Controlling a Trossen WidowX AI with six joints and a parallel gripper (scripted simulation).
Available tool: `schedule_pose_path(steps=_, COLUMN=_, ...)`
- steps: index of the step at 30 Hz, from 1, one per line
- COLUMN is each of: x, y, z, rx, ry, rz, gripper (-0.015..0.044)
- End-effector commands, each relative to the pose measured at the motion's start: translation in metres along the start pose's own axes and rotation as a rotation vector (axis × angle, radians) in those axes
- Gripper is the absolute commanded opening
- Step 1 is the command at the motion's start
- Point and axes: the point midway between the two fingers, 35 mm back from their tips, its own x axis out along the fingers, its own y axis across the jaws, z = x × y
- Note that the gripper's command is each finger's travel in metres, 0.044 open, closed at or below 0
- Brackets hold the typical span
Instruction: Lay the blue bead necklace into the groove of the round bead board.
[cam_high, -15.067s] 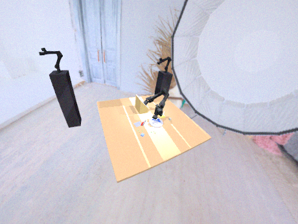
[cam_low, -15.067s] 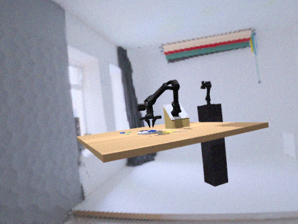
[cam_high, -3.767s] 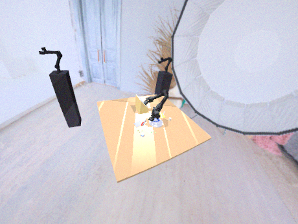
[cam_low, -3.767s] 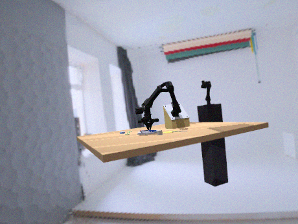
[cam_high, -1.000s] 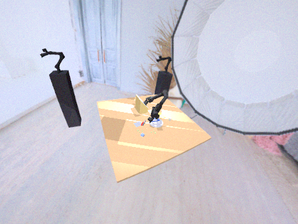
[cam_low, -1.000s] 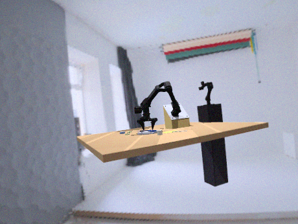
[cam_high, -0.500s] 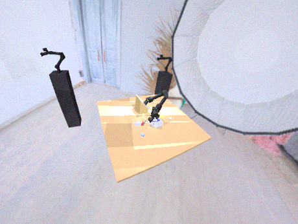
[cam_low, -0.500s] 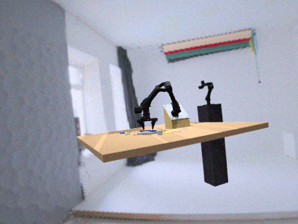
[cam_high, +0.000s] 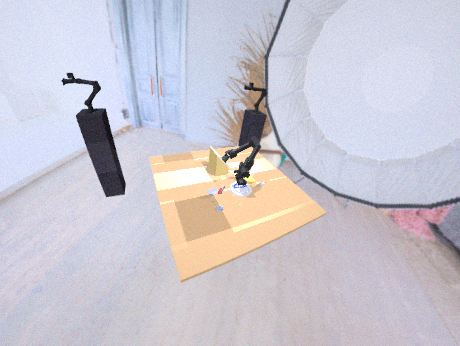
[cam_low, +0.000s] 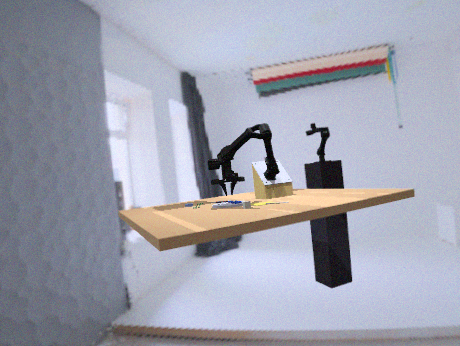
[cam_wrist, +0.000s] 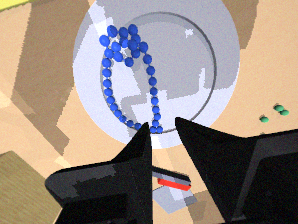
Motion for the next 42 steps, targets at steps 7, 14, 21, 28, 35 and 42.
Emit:
schedule_pose_path(steps=7, x=0.013, y=0.001, z=0.002, rx=-0.035, ry=0.0, rz=0.003, gripper=0.012)
schedule_pose_path(steps=14, x=0.01, y=-0.001, z=0.001, rx=-0.038, ry=0.003, rz=-0.004, gripper=0.012)
schedule_pose_path(steps=21, x=0.021, y=-0.001, z=0.001, rx=-0.037, ry=0.002, rz=-0.002, gripper=0.012)
schedule_pose_path(steps=28, x=0.032, y=0.0, z=0.002, rx=-0.035, ry=0.0, rz=0.001, gripper=0.012)
schedule_pose_path(steps=35, x=0.039, y=0.001, z=0.002, rx=-0.035, ry=-0.001, rz=0.003, gripper=0.012)
schedule_pose_path(steps=42, x=0.036, y=0.0, z=0.002, rx=-0.041, ry=0.004, rz=0.001, gripper=0.0)
